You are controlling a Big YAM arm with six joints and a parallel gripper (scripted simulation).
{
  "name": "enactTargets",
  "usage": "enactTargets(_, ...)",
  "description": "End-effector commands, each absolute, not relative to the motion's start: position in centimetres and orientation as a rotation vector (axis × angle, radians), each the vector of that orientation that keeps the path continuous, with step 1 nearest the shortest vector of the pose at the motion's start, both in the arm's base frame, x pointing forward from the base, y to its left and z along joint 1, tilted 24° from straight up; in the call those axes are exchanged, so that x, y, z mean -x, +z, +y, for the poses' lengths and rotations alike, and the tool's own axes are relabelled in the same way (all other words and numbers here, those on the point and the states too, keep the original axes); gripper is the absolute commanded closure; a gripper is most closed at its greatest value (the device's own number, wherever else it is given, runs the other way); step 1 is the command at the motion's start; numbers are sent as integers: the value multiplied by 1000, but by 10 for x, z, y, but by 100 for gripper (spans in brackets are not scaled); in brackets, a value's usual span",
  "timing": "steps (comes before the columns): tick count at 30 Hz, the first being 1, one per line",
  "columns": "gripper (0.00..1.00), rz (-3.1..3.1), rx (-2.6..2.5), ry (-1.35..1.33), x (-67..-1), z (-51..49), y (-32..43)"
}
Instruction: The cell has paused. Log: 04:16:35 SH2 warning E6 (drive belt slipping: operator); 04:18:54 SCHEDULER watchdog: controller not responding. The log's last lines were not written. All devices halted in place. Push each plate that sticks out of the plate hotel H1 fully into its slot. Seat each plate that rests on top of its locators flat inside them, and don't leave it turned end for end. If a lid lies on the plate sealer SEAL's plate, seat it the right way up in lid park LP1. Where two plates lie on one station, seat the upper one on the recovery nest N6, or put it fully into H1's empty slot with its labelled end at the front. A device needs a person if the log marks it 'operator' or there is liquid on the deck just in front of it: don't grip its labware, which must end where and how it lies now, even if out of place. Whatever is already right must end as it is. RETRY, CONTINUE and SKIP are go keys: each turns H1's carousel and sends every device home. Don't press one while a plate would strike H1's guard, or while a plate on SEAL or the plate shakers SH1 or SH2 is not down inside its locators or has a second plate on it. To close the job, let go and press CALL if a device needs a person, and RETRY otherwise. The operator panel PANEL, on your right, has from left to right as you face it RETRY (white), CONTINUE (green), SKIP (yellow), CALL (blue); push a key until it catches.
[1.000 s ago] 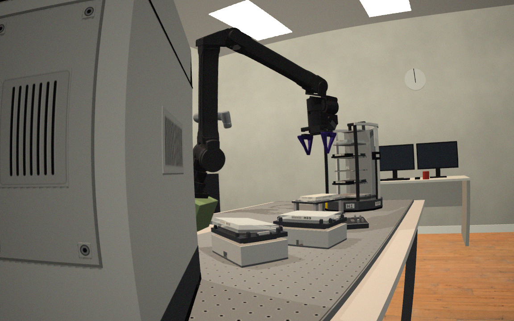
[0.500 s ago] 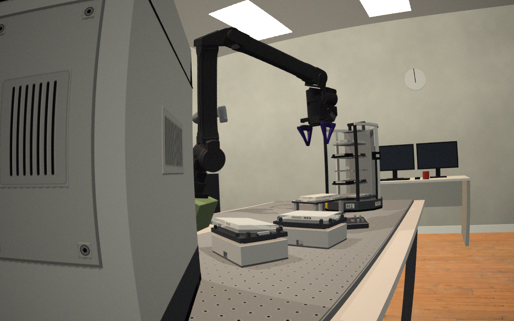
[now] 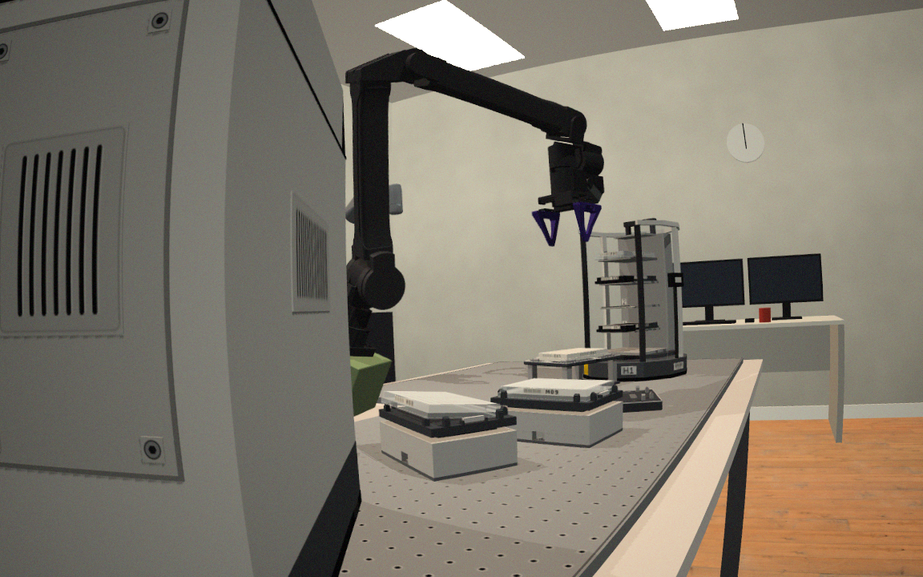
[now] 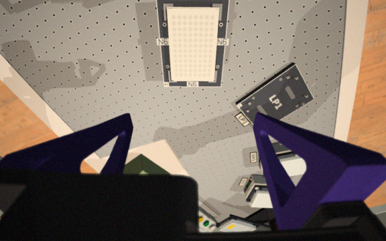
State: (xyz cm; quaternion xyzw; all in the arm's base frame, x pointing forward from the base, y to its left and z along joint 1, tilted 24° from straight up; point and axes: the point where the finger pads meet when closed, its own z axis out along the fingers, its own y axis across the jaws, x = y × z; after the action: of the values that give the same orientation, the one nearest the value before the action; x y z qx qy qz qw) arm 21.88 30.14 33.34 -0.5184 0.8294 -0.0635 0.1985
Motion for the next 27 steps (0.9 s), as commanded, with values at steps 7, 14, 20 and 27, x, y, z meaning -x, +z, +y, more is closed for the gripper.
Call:
enactTargets(7,0,2290,1413,-133,-209,307,380)
enactTargets(14,0,2334,1347,-128,-213,293,381)
enactTargets(20,0,2477,1127,-98,-220,271,365)
enactTargets(27,0,2553,912,-43,-228,258,368)
